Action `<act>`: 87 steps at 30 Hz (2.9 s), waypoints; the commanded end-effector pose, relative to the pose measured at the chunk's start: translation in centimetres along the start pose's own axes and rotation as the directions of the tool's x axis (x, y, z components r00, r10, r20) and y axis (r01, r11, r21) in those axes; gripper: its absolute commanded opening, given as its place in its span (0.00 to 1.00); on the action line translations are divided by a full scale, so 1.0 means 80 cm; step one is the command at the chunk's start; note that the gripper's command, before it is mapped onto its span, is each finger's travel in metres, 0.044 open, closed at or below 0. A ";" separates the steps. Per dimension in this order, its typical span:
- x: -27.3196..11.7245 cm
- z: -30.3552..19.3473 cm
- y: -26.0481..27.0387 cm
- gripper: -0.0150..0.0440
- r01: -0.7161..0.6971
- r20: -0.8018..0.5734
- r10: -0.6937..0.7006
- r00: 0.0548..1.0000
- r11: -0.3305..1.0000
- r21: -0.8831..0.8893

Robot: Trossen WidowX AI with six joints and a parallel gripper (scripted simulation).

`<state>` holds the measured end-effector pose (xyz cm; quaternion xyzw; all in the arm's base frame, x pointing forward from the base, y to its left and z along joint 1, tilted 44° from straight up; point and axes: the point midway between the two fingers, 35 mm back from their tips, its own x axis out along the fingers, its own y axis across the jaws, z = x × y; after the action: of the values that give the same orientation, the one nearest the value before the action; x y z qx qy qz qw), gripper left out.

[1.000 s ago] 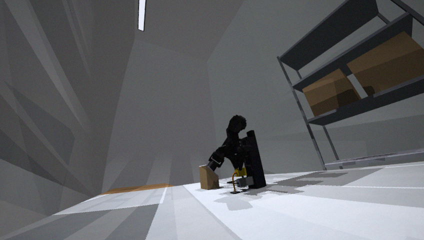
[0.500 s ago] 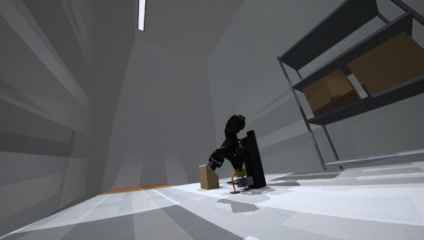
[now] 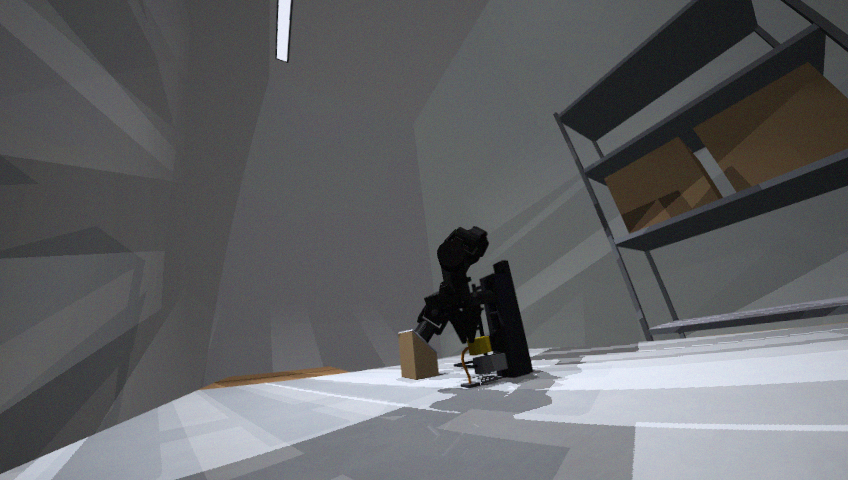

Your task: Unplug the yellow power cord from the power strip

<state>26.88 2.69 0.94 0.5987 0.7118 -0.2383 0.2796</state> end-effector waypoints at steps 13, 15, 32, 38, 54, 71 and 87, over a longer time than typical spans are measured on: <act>-0.004 0.022 -0.002 0.53 0.011 0.048 -0.010 0.999 1.000 -0.010; -0.004 0.022 -0.002 0.53 0.011 0.048 -0.010 0.999 1.000 -0.010; -0.015 0.016 -0.002 0.53 -0.006 0.061 0.005 0.998 1.000 0.008; -0.014 0.004 -0.001 0.53 -0.006 0.061 0.005 0.998 1.000 0.008; -0.012 -0.019 -0.001 0.53 -0.005 0.060 0.005 0.998 1.000 0.008; -0.001 -0.018 -0.001 0.31 -0.002 0.063 0.001 0.998 1.000 0.004; -0.003 -0.001 0.000 0.25 -0.003 0.065 0.002 0.998 1.000 0.005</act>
<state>26.73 3.18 1.51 0.5925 0.7029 -0.2578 0.2973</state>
